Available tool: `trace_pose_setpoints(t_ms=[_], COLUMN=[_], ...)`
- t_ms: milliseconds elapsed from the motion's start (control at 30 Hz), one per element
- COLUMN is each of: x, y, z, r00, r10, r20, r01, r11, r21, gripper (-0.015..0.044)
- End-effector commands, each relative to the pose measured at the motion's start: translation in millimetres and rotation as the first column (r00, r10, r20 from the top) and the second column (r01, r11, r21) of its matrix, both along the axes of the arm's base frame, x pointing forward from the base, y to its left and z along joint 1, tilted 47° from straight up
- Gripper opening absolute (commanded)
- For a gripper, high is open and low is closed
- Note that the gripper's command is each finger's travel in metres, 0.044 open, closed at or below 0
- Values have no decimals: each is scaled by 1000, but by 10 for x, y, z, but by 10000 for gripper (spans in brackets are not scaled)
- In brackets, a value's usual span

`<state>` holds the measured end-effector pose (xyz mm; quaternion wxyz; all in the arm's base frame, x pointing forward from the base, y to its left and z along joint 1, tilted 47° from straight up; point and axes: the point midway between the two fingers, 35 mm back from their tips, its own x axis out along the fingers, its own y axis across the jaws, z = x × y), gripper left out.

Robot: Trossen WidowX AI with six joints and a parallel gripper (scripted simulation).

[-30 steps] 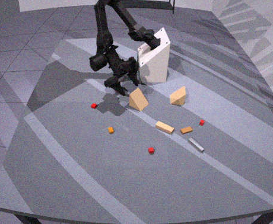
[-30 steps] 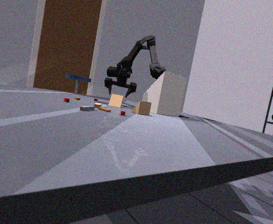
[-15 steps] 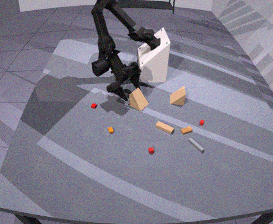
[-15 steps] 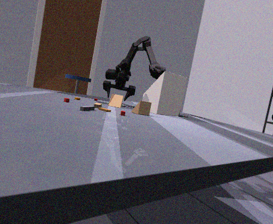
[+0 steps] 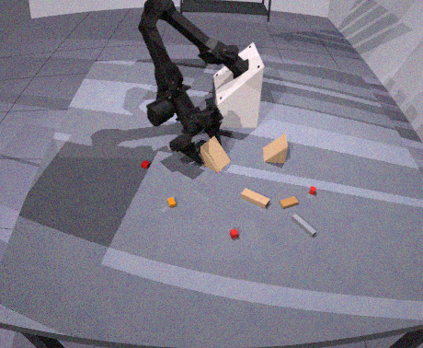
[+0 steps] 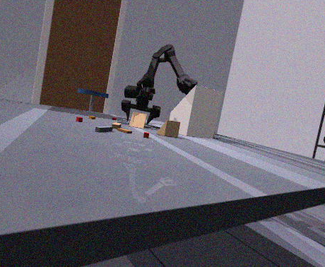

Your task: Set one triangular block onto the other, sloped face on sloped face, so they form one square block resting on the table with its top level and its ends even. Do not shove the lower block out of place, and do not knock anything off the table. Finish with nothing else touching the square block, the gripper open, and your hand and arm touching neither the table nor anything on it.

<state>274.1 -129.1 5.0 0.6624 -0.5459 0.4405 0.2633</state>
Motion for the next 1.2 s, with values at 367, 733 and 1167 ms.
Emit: trace_pose_setpoints(t_ms=[367,733,1167], x=[32,31,58], y=[-5,0,139], z=[-117,-112,-85], r00=[1000,1000,994], r10=[-5,-4,-91], r20=[-7,-7,-52], r01=[5,4,83], r11=[1000,1000,986], r21=[2,3,-148], gripper=[315,163,0])
